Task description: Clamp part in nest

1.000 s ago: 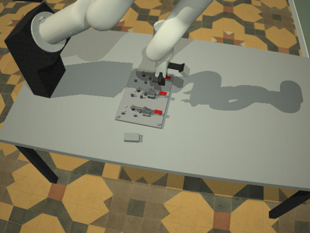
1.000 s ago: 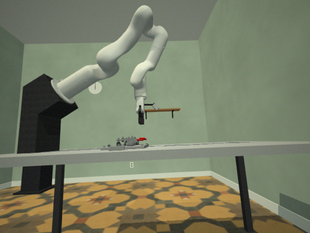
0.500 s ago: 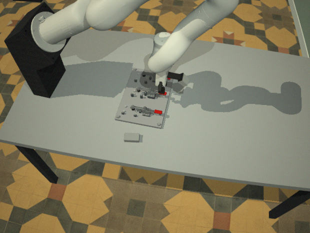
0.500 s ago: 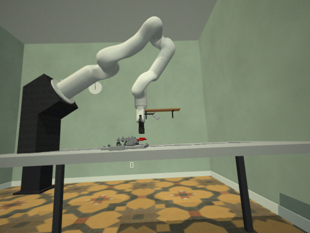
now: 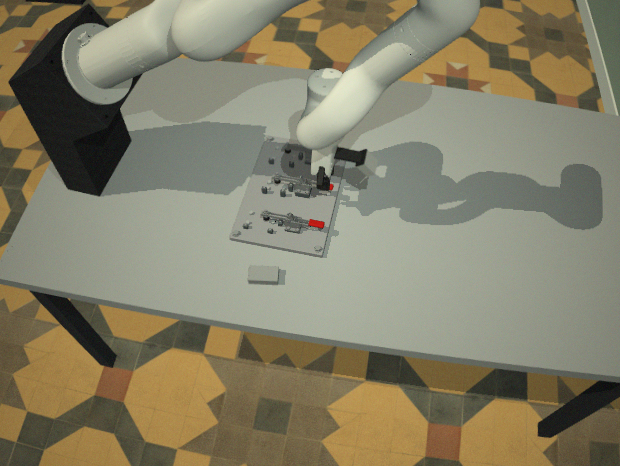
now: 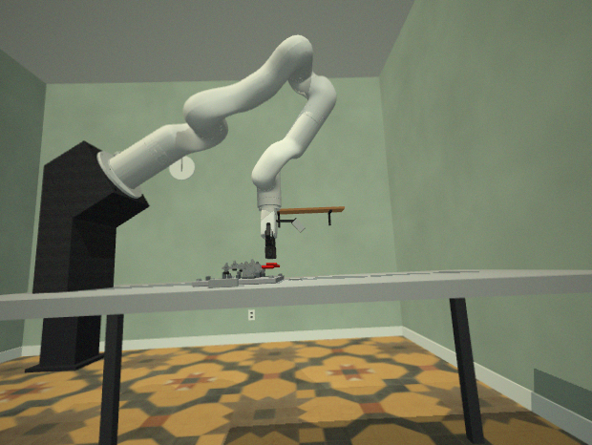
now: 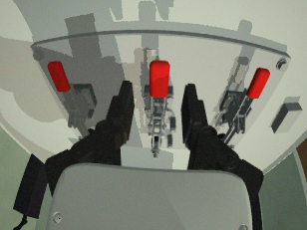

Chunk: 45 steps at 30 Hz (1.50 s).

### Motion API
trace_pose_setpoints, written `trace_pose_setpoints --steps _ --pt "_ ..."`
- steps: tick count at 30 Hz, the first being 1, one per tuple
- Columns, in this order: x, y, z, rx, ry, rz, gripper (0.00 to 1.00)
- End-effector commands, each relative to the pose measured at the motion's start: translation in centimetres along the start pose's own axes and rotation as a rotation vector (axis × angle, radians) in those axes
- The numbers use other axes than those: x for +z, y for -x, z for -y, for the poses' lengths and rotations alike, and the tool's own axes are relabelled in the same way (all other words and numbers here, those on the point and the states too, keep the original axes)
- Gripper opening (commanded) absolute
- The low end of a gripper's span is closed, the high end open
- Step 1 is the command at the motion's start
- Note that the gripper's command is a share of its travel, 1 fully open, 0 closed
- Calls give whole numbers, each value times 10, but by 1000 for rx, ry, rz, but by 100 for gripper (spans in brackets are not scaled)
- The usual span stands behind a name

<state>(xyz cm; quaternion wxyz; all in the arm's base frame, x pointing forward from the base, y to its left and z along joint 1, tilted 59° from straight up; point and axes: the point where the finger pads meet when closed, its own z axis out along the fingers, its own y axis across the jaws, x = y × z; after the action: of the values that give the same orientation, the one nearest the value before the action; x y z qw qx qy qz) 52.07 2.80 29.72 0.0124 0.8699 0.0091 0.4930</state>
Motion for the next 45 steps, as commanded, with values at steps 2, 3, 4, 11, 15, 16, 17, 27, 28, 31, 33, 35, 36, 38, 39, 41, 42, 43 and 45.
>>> trace_pose_setpoints --steps 2,3,4,11,15,16,17,27,28,31,33,35,36,38,39,41,42,43,45 --pt "0 0 0 0 0 0 47" --pt "0 0 0 0 0 0 47" --pt "0 0 0 0 0 0 47" --pt "0 0 0 0 0 0 47" --pt "5 0 0 0 0 0 47" --pt "7 0 0 0 0 0 47" --pt "10 0 0 0 0 0 47" --pt "31 0 0 0 0 0 47" --pt "32 0 0 0 0 0 47" --pt "36 0 0 0 0 0 47" --pt "36 0 0 0 0 0 47" --pt "36 0 0 0 0 0 47" --pt "36 0 0 0 0 0 47" --pt "36 0 0 0 0 0 47" --pt "36 0 0 0 0 0 47" --pt "36 0 0 0 0 0 47" --pt "36 0 0 0 0 0 47" --pt "36 0 0 0 0 0 47" --pt "36 0 0 0 0 0 47"
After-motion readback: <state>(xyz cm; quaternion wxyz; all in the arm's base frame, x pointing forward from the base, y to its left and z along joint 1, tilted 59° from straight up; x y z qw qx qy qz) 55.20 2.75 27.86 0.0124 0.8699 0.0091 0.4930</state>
